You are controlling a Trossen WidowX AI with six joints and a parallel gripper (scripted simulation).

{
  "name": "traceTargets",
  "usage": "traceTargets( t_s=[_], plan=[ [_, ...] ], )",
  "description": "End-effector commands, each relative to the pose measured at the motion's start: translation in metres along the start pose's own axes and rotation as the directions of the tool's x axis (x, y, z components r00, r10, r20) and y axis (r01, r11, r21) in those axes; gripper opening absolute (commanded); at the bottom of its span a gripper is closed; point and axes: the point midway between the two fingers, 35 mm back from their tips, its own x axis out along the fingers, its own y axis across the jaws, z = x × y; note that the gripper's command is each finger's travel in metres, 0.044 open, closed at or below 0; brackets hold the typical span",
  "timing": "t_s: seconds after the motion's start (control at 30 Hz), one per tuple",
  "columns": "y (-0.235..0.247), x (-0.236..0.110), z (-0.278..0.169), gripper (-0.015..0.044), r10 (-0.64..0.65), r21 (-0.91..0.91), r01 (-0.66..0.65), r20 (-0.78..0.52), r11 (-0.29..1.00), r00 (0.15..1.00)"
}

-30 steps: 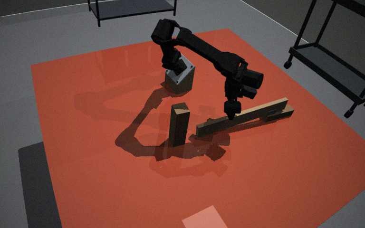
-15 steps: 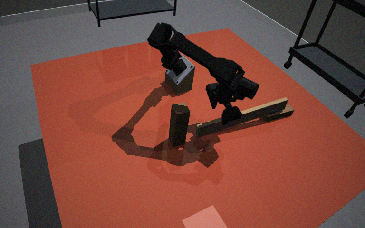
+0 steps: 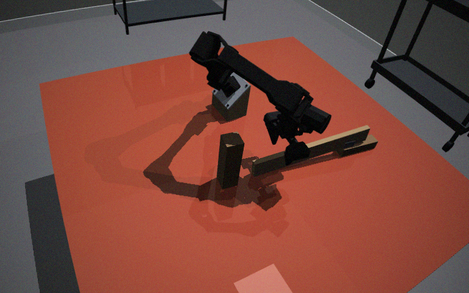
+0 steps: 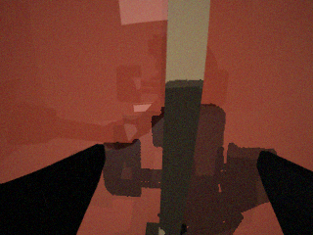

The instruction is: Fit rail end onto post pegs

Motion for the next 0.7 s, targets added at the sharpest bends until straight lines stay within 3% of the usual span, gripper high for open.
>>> traceTargets(
  t_s=[0.0,0.67],
  plan=[
    [0.001,0.008,-0.001,0.0440,0.003,-0.004,-0.003,-0.005,1.000,1.000],
    [0.002,0.040,-0.002,0.0440,0.003,-0.004,-0.003,-0.007,1.000,1.000]
  ],
)
